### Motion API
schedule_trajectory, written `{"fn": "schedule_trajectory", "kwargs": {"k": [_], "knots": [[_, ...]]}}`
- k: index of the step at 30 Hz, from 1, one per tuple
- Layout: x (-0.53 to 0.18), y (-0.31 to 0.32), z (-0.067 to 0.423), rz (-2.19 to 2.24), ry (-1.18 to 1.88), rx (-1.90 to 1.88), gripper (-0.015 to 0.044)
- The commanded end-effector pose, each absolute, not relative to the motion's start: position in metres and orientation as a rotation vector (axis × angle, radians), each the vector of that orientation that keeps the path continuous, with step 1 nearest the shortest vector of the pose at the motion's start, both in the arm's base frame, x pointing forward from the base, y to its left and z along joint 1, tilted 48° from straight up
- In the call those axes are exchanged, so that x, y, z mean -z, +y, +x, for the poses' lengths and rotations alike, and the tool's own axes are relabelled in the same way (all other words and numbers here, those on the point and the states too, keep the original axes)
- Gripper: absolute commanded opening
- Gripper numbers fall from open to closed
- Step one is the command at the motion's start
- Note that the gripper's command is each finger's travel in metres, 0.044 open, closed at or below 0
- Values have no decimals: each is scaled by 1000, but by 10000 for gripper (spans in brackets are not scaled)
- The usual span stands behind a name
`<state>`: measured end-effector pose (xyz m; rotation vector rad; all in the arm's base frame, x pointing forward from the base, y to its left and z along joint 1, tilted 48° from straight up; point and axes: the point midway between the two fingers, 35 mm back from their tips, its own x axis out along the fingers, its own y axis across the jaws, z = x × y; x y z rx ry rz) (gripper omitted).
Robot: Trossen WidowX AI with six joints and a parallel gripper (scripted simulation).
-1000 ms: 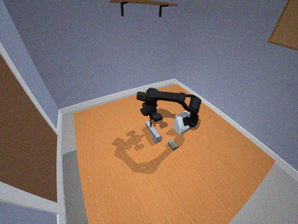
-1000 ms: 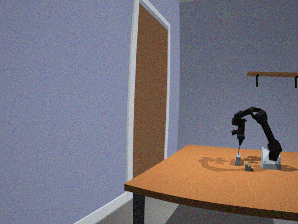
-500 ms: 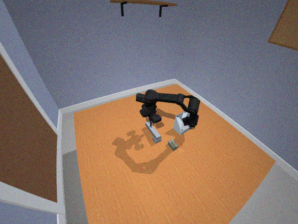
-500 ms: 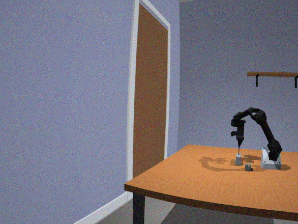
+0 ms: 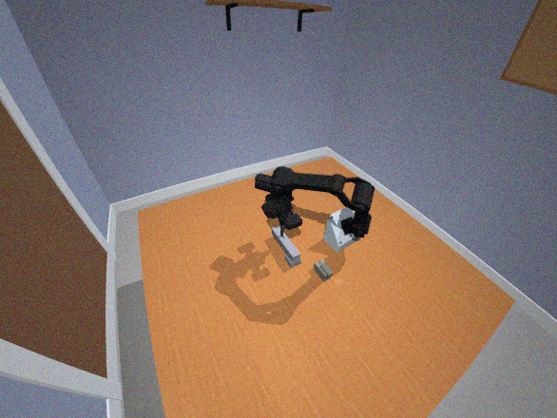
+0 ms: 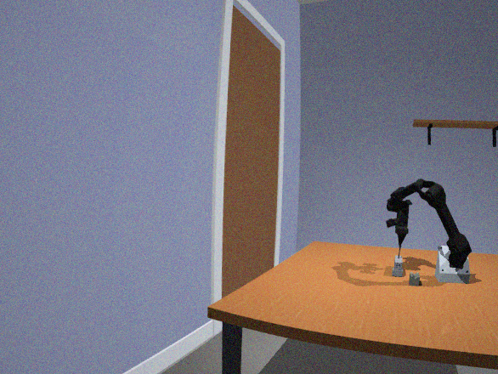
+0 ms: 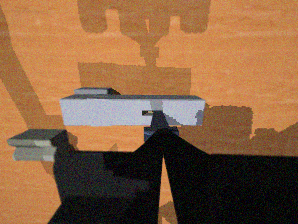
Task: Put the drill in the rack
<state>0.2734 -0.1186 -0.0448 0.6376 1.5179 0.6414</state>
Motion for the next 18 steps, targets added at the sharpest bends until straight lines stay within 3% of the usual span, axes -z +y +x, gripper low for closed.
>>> {"fn": "schedule_trajectory", "kwargs": {"k": [1, 18], "knots": [[45, -116, 270, 639, 1526, -648, 0], [44, -117, 259, 639, 1526, -648, 0]]}}
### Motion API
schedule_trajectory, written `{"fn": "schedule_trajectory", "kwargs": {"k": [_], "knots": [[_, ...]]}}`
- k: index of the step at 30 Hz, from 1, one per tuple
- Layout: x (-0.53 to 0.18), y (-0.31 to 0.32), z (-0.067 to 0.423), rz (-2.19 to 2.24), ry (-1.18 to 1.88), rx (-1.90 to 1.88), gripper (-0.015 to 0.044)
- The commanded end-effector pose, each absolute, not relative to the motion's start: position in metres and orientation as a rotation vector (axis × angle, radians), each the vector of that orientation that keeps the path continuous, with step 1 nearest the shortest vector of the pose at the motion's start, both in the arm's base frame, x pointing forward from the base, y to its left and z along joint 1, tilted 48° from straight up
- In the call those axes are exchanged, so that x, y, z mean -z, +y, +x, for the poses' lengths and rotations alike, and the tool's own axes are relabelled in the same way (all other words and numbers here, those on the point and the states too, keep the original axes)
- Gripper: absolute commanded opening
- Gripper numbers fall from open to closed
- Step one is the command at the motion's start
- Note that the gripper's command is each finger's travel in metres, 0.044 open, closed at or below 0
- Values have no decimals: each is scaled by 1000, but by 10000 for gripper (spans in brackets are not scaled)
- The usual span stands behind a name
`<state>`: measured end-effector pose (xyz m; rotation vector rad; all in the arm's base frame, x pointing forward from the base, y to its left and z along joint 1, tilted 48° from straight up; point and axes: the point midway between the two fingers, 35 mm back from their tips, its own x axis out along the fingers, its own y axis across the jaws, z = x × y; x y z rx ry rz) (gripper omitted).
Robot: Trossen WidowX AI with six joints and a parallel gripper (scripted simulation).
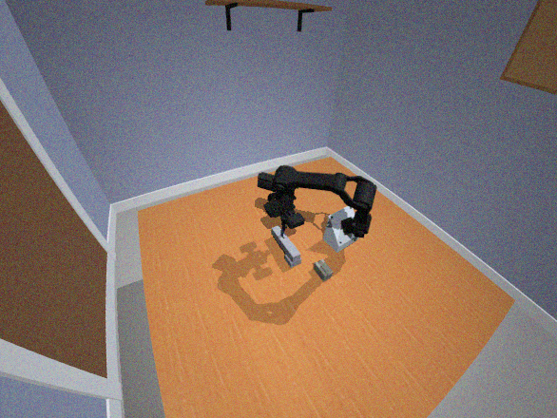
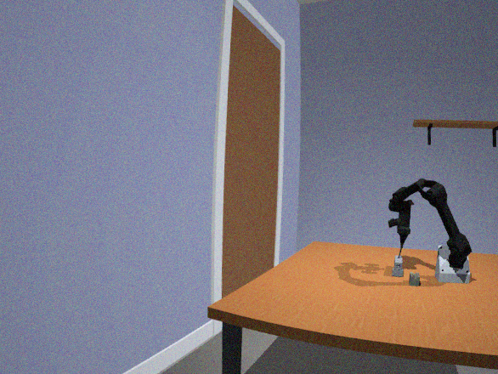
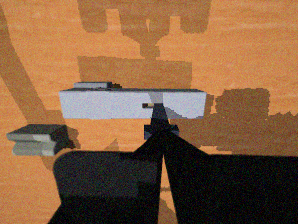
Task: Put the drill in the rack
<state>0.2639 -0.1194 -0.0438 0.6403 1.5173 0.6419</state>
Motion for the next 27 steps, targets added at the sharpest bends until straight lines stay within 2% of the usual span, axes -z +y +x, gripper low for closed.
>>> {"fn": "schedule_trajectory", "kwargs": {"k": [1, 27], "knots": [[44, -117, 259, 639, 1526, -648, 0], [52, -110, 265, 639, 1526, -648, 0]]}}
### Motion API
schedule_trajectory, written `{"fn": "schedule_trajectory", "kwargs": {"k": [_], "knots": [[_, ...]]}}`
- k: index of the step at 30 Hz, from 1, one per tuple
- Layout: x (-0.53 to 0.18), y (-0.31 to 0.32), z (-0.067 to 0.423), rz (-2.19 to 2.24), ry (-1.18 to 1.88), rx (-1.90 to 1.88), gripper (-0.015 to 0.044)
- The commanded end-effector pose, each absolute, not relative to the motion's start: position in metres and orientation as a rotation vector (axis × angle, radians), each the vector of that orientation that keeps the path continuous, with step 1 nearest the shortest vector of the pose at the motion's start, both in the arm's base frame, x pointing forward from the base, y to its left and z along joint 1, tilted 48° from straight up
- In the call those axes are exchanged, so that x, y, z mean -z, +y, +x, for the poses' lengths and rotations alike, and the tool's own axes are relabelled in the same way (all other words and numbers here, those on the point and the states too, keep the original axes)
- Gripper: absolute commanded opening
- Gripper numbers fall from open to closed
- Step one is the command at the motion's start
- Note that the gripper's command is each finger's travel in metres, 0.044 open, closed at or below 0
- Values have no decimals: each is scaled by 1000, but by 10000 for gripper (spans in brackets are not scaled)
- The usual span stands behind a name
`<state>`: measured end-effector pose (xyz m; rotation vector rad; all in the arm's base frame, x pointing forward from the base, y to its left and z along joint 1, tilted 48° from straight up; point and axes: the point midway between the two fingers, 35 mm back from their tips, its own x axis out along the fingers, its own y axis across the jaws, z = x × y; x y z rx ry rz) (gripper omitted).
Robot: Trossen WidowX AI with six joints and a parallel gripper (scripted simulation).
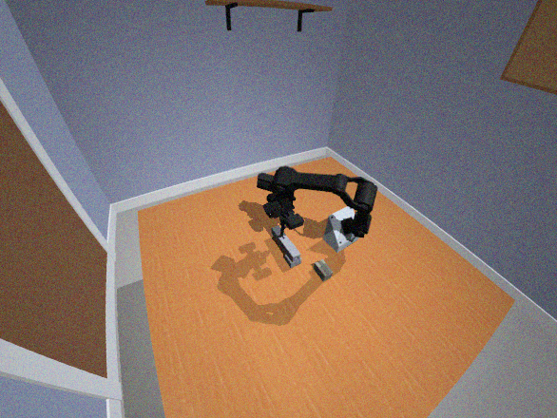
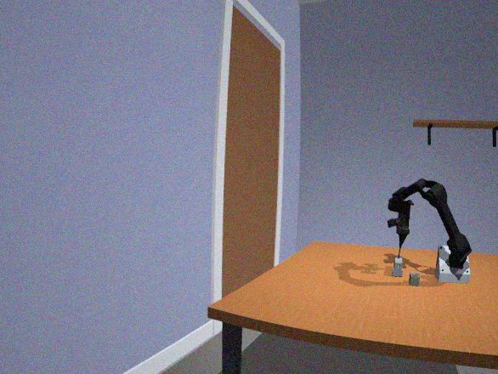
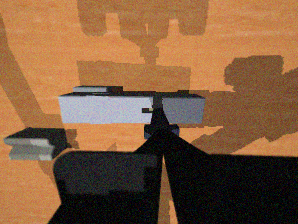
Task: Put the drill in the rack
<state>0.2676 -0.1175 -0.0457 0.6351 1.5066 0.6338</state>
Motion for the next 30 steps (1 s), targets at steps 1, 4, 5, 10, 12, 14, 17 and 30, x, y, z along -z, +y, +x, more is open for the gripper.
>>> {"fn": "schedule_trajectory", "kwargs": {"k": [1, 4, 5, 10, 12, 14, 17, 30], "knots": [[52, -110, 265, 639, 1526, -648, 0], [52, -109, 265, 639, 1526, -648, 0], [53, -109, 265, 639, 1526, -648, 0], [53, -108, 263, 639, 1526, -648, 0], [53, -108, 263, 639, 1526, -648, 0], [54, -108, 262, 639, 1526, -648, 0], [54, -107, 261, 639, 1526, -648, 0], [57, -104, 259, 640, 1526, -648, 0]]}}
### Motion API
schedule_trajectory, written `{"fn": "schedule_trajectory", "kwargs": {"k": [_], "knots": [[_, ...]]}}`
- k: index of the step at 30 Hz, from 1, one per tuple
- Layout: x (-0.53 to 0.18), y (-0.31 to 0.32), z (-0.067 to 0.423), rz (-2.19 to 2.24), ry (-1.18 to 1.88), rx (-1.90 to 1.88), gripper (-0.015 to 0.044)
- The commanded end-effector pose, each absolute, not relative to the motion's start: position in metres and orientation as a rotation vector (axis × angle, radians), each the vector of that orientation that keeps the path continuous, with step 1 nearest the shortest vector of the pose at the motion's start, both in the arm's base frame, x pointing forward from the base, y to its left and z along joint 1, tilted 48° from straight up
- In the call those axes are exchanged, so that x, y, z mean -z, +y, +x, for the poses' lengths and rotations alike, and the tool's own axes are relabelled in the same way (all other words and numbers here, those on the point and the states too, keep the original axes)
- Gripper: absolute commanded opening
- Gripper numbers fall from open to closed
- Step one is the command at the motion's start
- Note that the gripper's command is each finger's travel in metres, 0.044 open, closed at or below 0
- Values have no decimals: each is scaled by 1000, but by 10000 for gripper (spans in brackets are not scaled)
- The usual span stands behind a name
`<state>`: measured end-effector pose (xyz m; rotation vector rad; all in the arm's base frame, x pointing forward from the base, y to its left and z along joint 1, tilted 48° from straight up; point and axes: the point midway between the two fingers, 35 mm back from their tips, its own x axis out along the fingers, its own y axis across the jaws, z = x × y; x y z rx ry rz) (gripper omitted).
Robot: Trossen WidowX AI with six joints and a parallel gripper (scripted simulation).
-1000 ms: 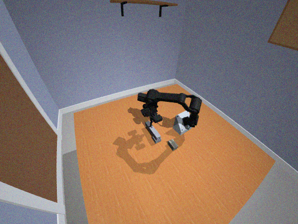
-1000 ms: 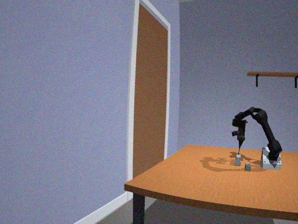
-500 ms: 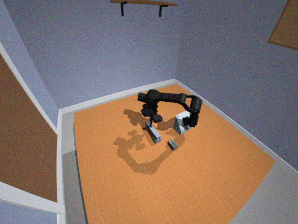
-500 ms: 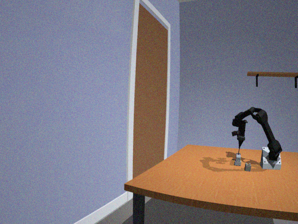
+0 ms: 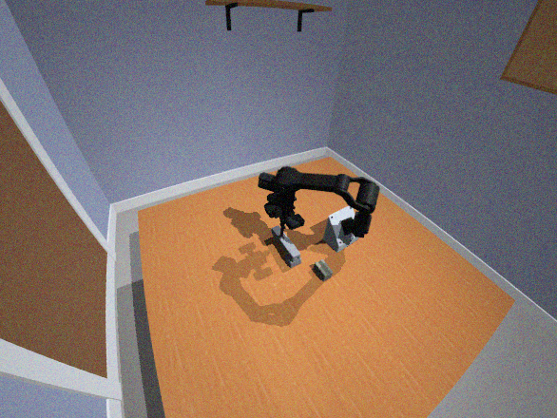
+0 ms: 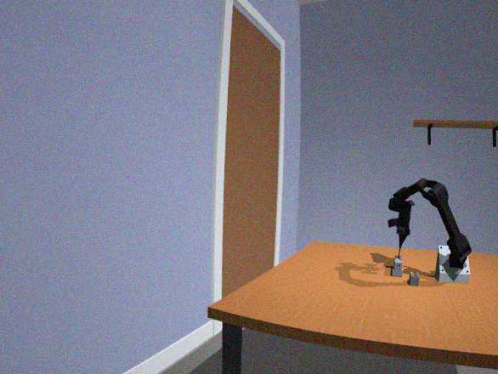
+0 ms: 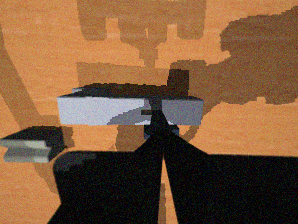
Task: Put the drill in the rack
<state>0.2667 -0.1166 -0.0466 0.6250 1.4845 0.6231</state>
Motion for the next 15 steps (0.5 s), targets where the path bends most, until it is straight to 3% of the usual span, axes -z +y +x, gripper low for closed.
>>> {"fn": "schedule_trajectory", "kwargs": {"k": [1, 15], "knots": [[57, -103, 259, 640, 1526, -648, 0], [60, -100, 258, 640, 1526, -648, 0]]}}
